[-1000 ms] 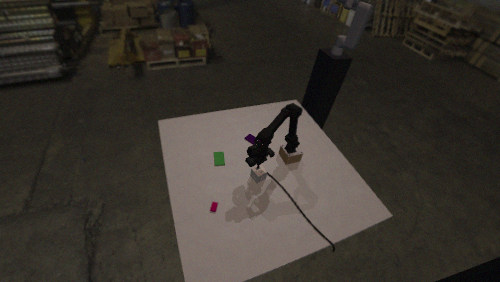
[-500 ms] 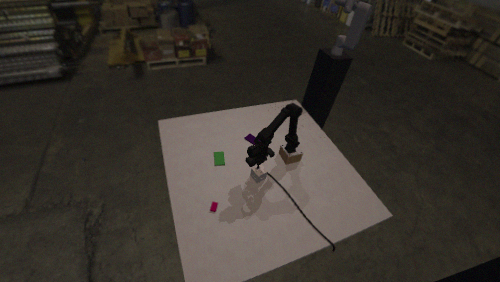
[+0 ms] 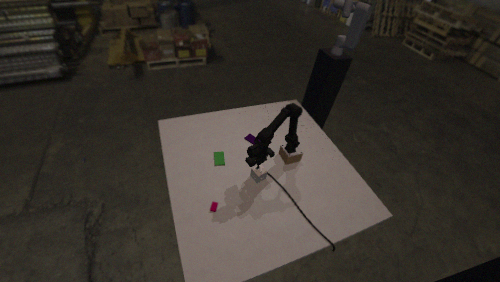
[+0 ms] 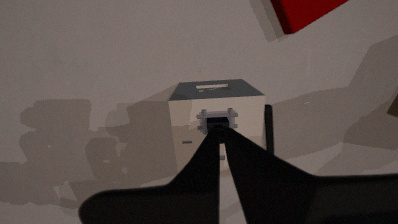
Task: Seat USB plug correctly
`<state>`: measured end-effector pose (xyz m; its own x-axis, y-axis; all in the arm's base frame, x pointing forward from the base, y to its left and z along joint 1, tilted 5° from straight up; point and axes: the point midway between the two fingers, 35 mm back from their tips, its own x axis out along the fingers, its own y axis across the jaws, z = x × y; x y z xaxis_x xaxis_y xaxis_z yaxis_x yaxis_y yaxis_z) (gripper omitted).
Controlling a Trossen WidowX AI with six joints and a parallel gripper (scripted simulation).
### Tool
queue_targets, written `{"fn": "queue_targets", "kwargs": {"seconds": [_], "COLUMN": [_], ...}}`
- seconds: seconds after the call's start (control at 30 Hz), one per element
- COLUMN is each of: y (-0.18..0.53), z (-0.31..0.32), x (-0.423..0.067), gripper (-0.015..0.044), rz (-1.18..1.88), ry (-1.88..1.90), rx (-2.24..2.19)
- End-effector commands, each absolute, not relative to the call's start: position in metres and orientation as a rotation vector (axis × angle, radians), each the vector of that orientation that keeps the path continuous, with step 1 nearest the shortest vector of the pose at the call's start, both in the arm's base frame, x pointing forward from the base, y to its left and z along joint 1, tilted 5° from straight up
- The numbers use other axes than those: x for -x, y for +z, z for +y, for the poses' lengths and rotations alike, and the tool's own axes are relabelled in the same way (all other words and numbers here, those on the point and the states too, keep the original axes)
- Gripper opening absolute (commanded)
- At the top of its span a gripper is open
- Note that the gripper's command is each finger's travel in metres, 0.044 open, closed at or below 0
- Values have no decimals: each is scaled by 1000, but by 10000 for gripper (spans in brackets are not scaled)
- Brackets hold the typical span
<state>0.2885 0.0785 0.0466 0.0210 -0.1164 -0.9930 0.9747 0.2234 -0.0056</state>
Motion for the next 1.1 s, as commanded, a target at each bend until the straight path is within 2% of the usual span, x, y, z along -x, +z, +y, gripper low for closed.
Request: {"fn": "queue_targets", "kwargs": {"seconds": [0.0, 0.53, 0.67, 1.07], "y": [44, 44, 47, 47], "z": [78, 78, 78, 78], "x": [-289, -289, -289, -289], "gripper": [0, 0, 95, 95], "rz": [1218, 1218, 1215, 1215], "ry": [-1091, -1091, -1091, -1091], "rx": [-955, -955, -962, -962]}}
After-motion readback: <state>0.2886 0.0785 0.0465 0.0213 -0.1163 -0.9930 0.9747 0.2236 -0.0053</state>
